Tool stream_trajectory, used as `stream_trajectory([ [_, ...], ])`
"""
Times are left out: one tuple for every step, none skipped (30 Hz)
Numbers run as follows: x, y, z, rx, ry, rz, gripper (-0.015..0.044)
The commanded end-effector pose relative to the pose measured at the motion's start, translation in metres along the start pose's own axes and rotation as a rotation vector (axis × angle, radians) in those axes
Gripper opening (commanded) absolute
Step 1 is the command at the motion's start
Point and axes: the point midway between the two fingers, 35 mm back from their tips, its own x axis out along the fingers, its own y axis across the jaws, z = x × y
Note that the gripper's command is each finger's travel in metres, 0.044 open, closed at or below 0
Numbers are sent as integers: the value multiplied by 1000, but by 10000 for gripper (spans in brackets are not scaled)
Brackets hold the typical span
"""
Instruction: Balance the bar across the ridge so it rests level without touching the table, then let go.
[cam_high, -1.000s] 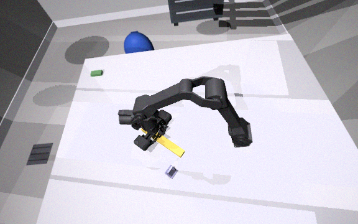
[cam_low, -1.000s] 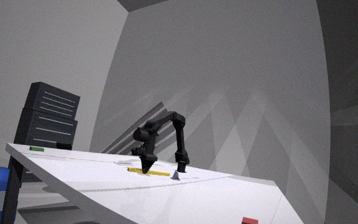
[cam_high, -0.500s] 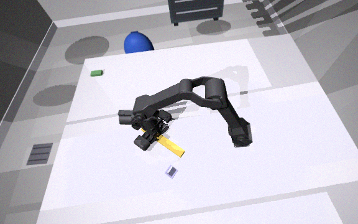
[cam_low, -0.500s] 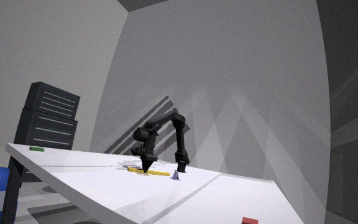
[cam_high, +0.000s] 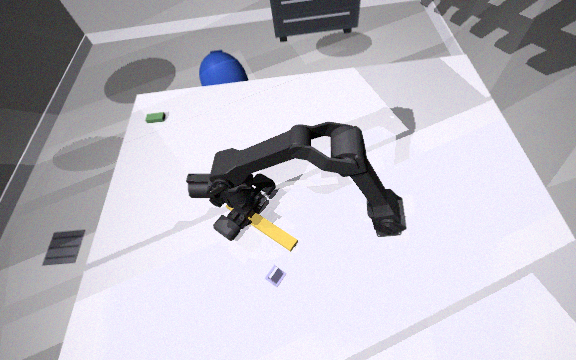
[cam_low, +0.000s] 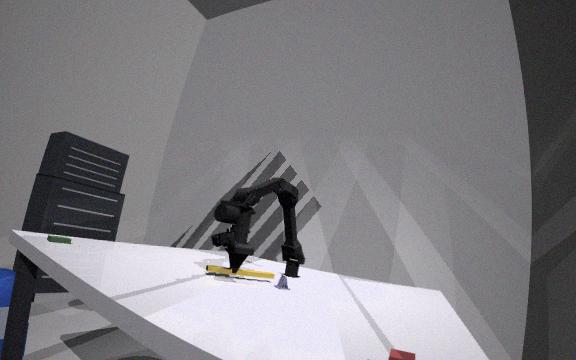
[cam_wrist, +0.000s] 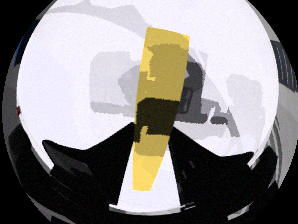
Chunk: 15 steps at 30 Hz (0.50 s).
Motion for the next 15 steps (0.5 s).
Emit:
stream_trajectory([
  [-13, 2, 2, 2, -11, 8, 0],
  [-15, 2, 2, 2, -11, 8, 0],
  [-18, 2, 3, 2, -11, 9, 0],
  [-20, 2, 3, 2, -11, 9, 0],
  [-23, 2, 3, 2, -11, 9, 0],
  [-26, 2, 3, 3, -11, 9, 0],
  [-28, 2, 3, 3, -11, 9, 0],
  [-31, 2, 3, 3, -11, 9, 0],
  [-34, 2, 3, 3, -11, 9, 0],
  [-36, 2, 3, 3, -11, 9, 0],
  [-39, 2, 3, 3, -11, 9, 0],
  [-41, 2, 2, 4, -11, 9, 0],
  [-44, 2, 2, 4, -11, 9, 0],
  [-47, 2, 2, 4, -11, 9, 0],
  [-49, 1, 2, 4, -11, 9, 0],
])
